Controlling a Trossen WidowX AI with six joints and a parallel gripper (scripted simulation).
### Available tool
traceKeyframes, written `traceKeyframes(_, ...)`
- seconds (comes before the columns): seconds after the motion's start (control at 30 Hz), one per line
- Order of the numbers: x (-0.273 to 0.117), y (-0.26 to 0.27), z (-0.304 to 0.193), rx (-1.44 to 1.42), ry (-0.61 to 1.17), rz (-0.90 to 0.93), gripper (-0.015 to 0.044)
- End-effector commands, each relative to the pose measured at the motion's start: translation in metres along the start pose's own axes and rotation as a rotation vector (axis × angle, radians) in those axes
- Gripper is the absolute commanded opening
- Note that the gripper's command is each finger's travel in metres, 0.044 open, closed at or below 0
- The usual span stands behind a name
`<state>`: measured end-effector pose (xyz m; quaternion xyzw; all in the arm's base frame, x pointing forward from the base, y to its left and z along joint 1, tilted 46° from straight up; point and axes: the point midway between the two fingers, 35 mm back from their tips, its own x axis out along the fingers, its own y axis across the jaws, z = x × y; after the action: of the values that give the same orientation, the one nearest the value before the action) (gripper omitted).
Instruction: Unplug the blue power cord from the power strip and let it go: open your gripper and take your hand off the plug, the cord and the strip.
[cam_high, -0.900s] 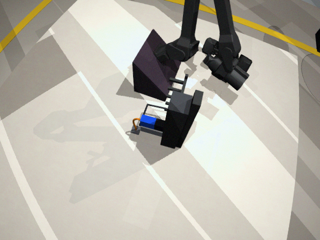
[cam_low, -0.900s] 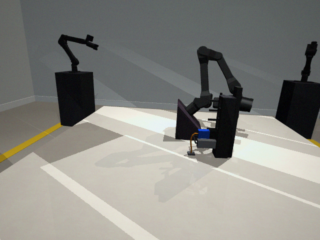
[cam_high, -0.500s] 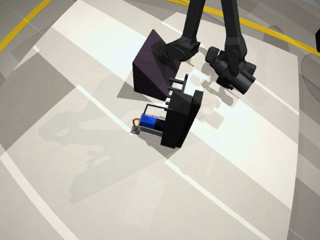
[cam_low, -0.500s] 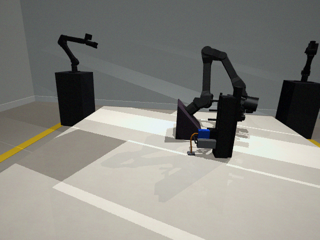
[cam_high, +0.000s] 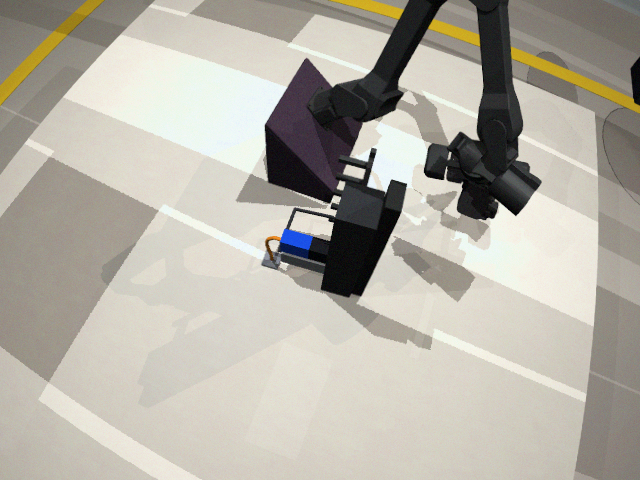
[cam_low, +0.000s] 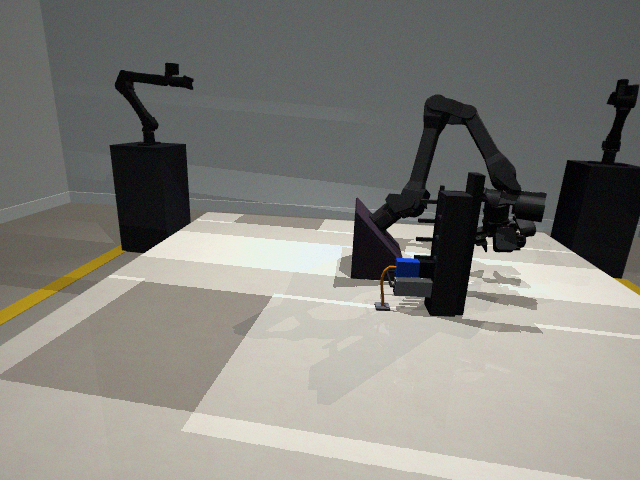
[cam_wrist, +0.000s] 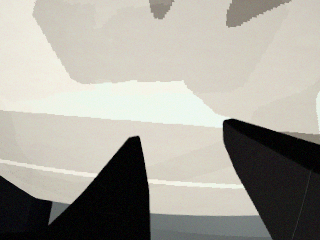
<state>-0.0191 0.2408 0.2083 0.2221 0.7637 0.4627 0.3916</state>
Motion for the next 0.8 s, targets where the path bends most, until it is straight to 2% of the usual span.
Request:
traceKeyframes(0.0, -0.007, 0.010, 0.032, -0.069, -0.122, -0.024, 0.0160)
traceKeyframes(0.37, -0.057, 0.020, 0.136, -0.260, -0.441, -0.137, 0.0160)
traceKeyframes(0.77, -0.150, -0.002, 0.239, -0.419, -0.731, -0.370, 0.0160)
